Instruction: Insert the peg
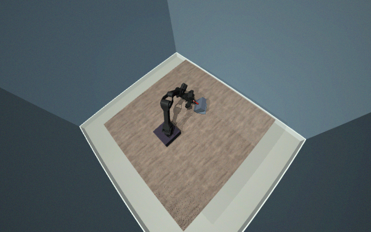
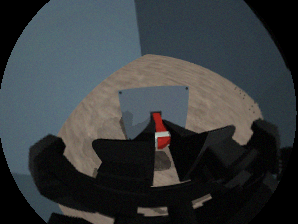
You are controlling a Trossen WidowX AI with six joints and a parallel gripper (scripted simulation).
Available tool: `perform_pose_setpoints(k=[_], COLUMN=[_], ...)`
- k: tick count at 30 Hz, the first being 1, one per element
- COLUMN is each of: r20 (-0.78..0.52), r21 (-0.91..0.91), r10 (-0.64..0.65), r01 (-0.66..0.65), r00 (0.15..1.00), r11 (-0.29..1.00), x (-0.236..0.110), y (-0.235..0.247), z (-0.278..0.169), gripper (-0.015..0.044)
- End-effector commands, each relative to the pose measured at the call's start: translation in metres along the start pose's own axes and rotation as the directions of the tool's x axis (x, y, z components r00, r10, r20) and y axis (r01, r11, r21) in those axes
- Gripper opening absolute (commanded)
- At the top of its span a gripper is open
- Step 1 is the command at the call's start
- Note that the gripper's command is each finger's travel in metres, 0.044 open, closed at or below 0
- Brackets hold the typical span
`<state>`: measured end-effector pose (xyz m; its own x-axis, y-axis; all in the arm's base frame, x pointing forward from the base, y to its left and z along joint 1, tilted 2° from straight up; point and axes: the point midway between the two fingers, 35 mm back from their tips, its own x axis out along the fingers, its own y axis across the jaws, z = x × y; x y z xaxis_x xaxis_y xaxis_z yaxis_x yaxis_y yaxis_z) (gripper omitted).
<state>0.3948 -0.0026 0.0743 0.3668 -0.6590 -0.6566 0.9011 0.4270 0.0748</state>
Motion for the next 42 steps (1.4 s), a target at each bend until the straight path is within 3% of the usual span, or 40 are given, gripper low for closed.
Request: perform_pose_setpoints(k=[1,32,42], r20=[-0.005,0.001,0.001], r21=[-0.003,0.0,0.0], r10=[0.0,-0.002,-0.002], r01=[0.0,0.002,0.002], r00=[1.0,1.0,1.0], r11=[1.0,1.0,1.0], x=[0.003,0.014,0.014], y=[0.0,0.0,0.0], z=[-0.001,0.0,0.0], gripper=[0.0,0.0,0.0263])
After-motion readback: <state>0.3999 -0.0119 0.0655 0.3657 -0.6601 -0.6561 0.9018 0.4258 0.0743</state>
